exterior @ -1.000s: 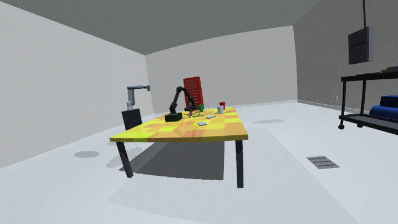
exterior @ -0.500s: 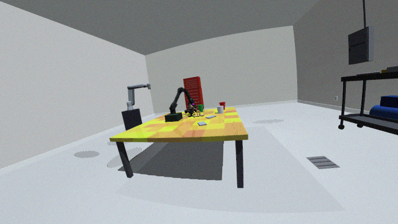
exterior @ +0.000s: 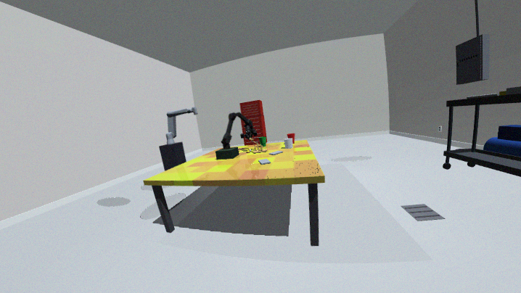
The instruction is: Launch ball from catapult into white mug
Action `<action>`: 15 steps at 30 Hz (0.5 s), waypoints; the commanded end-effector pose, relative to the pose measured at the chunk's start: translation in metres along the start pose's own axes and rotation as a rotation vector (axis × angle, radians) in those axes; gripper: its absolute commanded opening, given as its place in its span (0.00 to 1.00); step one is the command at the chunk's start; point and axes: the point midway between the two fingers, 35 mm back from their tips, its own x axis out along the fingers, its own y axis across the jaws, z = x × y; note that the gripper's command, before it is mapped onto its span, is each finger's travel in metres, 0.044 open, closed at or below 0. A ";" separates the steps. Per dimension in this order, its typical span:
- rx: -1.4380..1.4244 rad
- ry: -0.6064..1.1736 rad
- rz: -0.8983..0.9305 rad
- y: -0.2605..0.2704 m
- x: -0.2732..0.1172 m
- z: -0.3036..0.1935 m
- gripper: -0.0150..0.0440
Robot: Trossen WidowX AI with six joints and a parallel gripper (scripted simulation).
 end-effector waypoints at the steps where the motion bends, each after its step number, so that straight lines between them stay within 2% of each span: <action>1: 0.033 -0.014 0.020 -0.005 0.005 0.002 0.39; 15: 0.435 -0.265 0.093 -0.070 0.000 0.000 1.00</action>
